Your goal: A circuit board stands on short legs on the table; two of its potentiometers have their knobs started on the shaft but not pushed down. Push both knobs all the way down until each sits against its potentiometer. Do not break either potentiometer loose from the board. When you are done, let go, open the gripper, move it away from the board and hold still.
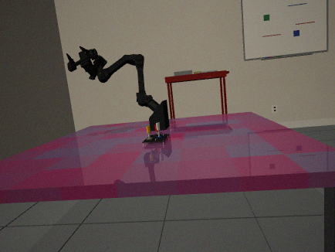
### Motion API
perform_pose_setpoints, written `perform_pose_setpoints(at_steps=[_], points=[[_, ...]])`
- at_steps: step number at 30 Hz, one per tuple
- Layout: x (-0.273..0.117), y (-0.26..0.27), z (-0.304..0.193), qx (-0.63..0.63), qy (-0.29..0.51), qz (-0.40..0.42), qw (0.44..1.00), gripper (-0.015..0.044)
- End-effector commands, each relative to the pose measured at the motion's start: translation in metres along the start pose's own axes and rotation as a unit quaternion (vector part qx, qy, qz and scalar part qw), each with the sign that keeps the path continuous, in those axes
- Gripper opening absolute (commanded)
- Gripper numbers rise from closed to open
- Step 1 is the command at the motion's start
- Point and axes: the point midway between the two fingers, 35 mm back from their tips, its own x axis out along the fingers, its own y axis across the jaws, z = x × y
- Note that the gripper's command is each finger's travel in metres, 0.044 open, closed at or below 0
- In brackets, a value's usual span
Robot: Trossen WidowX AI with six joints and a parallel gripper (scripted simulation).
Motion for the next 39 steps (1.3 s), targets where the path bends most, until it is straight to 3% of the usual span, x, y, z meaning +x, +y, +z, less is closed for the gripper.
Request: perform_pose_setpoints(at_steps=[1,15,39], points=[[0.0,0.0,0.0,0.001,0.0,0.0,1.0,0.0374],[0.013,-0.048,-0.03,0.128,-0.027,-0.05,0.99,0.0006],[0.047,-0.092,-0.131,0.305,0.006,-0.135,0.943,0.0]])
